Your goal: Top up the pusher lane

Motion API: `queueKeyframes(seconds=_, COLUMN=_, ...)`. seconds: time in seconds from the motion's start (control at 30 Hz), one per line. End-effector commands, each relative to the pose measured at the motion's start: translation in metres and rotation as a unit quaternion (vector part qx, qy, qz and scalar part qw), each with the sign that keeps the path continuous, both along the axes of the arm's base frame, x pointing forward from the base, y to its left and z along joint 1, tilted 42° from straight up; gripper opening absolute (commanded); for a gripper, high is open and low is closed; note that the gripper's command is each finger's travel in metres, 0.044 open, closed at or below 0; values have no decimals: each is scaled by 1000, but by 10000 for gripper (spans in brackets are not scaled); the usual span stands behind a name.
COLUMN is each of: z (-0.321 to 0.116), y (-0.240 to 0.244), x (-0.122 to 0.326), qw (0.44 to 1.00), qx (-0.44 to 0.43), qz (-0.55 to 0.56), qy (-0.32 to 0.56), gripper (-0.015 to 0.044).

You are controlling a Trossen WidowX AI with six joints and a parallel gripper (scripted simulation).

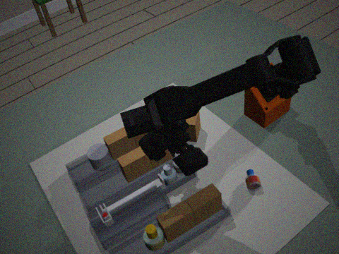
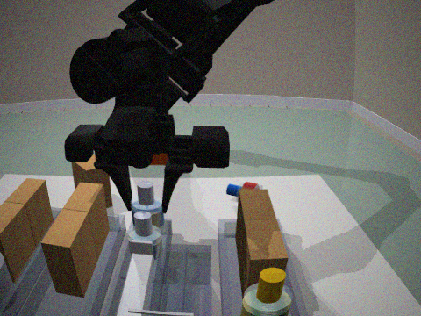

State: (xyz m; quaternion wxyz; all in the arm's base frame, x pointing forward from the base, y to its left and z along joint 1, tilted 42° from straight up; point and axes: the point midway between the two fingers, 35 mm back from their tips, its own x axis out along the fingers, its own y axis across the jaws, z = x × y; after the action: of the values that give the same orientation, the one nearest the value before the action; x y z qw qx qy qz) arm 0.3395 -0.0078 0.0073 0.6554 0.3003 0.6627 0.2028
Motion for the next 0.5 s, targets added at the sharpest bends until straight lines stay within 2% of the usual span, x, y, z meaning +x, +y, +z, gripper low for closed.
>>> queueKeyframes(seconds=0.0, z=3, y=-2, x=9, qw=1000, qx=0, qz=-3, qy=-15, gripper=0)
queueKeyframes(seconds=0.47, z=3, y=-1, x=11, qw=1000, qx=0, qz=-3, qy=-15, gripper=0)
